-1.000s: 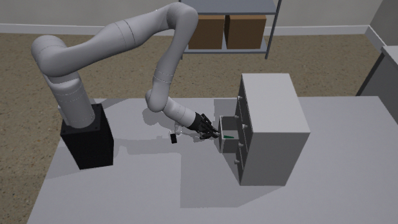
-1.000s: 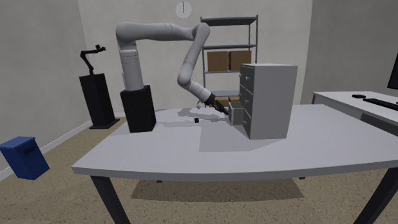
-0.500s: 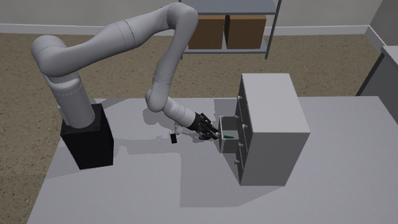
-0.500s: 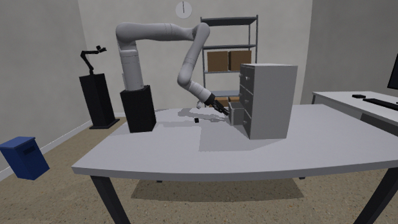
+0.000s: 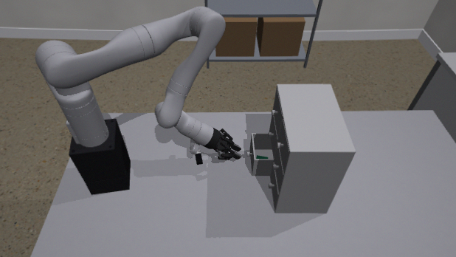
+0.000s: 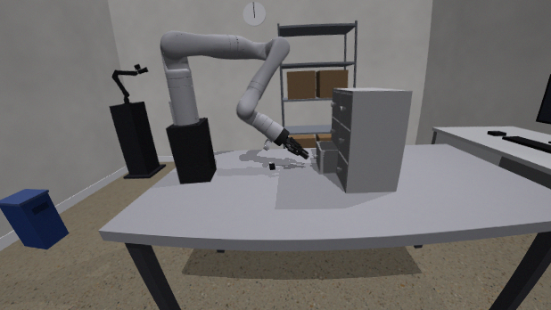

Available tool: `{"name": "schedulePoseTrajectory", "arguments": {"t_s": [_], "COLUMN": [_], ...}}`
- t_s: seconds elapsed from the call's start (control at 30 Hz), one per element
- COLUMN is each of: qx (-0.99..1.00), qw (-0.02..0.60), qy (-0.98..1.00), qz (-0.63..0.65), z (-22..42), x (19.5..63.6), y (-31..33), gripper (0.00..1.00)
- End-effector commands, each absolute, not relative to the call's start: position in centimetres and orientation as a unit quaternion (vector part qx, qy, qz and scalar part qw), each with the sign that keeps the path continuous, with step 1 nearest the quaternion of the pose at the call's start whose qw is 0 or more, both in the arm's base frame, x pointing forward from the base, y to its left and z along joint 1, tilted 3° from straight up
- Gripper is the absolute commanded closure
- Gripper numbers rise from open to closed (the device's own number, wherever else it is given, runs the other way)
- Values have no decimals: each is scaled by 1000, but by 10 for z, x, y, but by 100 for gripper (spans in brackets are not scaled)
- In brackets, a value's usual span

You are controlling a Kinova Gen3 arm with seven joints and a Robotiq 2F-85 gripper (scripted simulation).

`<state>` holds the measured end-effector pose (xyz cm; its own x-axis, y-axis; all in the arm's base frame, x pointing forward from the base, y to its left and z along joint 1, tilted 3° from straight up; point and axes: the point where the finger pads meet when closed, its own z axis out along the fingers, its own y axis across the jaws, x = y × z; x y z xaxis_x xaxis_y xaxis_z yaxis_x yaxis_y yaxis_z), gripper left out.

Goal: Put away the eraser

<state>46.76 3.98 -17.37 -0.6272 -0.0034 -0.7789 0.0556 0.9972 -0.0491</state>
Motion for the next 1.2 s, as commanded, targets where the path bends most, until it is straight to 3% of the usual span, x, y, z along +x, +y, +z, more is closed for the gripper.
{"name": "schedulePoseTrajectory", "arguments": {"t_s": [0.0, 1.17], "qx": [11, 11], "qw": [426, 425], "qy": [904, 904], "qz": [-36, -36], "z": [-178, -103], "x": [455, 403], "y": [40, 46], "gripper": [67, 67]}}
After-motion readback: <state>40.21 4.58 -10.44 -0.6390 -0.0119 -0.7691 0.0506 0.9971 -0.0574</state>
